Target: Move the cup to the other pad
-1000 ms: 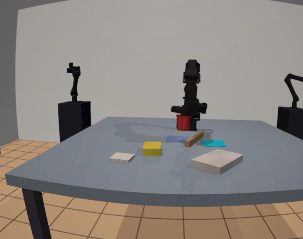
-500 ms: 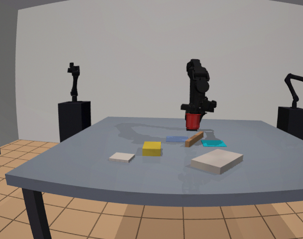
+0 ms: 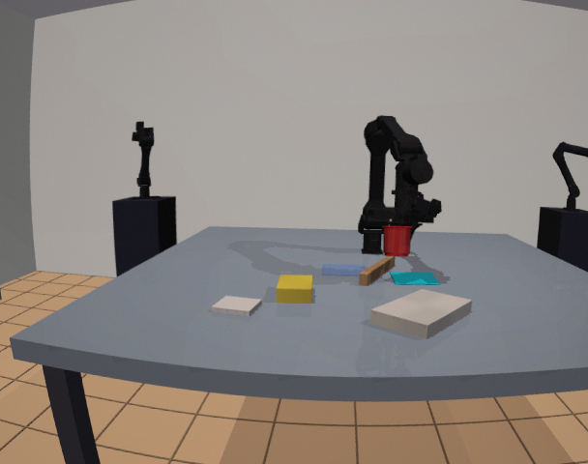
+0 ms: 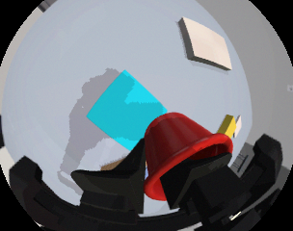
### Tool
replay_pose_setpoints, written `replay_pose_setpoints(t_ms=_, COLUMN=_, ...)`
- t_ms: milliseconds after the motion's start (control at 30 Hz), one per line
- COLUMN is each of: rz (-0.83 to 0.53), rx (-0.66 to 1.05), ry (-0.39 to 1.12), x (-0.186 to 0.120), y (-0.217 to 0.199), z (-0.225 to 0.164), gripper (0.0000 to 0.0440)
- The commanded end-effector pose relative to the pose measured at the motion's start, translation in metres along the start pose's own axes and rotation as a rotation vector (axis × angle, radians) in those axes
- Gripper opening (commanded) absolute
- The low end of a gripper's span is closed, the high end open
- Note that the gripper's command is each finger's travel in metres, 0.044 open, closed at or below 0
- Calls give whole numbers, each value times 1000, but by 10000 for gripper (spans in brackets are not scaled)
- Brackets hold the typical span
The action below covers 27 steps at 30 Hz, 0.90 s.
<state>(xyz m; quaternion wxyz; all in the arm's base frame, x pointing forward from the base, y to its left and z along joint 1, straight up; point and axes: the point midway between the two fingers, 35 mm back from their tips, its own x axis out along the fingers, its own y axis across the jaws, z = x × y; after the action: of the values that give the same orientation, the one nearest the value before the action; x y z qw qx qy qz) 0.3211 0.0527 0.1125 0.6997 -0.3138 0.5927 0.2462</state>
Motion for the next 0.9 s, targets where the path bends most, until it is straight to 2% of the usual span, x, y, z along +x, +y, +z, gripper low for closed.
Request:
replay_pose_setpoints(t_ms=0, rz=6, rx=-11, ry=-14, x=5, y=10, z=13, gripper=0)
replay_pose_setpoints(t_ms=333, rz=12, rx=-31, ry=-22, x=21, y=36, z=33, gripper=0)
replay_pose_setpoints(t_ms=633, rz=-4, rx=-20, ry=-5, x=47, y=45, z=31, gripper=11)
replay_pose_setpoints(t_ms=867, rz=-7, rx=-8, ry=-4, x=59, y=48, z=27, gripper=57)
